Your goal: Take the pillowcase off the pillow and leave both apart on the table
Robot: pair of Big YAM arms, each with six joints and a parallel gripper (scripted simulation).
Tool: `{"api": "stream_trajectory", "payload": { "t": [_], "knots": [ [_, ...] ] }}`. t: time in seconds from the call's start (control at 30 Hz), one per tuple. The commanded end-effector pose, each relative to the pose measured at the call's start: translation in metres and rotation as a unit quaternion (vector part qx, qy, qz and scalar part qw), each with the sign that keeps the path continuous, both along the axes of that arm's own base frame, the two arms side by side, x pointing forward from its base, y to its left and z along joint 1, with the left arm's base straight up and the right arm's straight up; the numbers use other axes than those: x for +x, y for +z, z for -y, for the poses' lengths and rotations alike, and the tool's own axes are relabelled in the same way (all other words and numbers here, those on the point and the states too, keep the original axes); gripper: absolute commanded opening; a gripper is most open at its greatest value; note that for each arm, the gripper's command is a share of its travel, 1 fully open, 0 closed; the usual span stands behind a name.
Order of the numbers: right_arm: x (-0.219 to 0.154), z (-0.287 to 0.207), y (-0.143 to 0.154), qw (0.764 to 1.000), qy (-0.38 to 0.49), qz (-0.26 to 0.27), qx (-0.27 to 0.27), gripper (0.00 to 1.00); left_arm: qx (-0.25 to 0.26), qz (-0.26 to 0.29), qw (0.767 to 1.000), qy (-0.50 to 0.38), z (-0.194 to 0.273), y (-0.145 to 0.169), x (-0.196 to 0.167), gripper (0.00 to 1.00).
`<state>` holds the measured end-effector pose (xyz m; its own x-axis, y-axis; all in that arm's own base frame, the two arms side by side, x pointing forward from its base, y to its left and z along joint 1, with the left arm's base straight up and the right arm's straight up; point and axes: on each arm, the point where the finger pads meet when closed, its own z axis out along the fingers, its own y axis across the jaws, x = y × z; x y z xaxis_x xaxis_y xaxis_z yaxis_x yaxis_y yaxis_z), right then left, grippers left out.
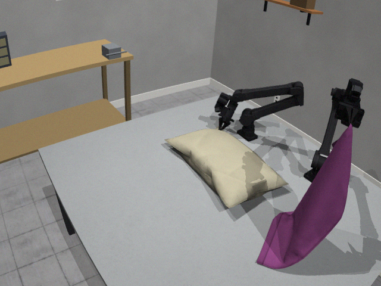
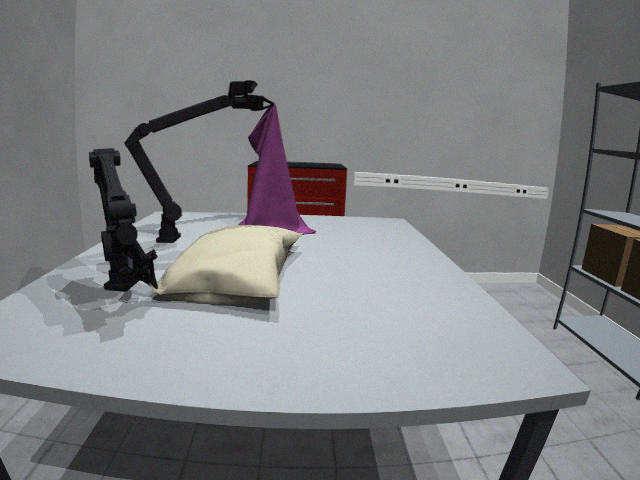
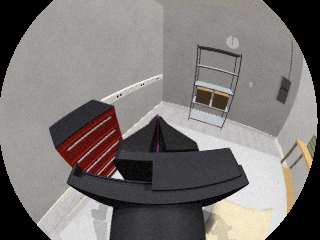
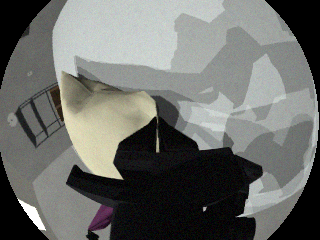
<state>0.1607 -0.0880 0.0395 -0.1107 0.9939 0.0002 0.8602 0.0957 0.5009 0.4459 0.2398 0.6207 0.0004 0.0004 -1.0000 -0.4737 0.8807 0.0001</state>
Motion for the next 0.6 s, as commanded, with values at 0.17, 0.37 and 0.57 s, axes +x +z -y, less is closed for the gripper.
{"api": "stream_trajectory", "payload": {
  "t": [0.17, 0.37, 0.57],
  "knots": [
    [0.0048, 0.0064, -0.0072, 1.000, 0.002, 0.003, -0.011, 0.02, 0.010, 0.024, 1.000, -0.001, 0.0062, 0.0228, -0.0096, 0.02],
    [0.0046, 0.0063, -0.0077, 1.000, 0.002, 0.003, -0.010, 0.02, 0.010, 0.024, 1.000, -0.001, 0.0062, 0.0228, -0.0096, 0.02],
    [0.0049, 0.0066, -0.0076, 1.000, 0.002, 0.004, -0.011, 0.02, 0.010, 0.024, 1.000, -0.001, 0.0062, 0.0228, -0.0096, 0.02]
  ]
}}
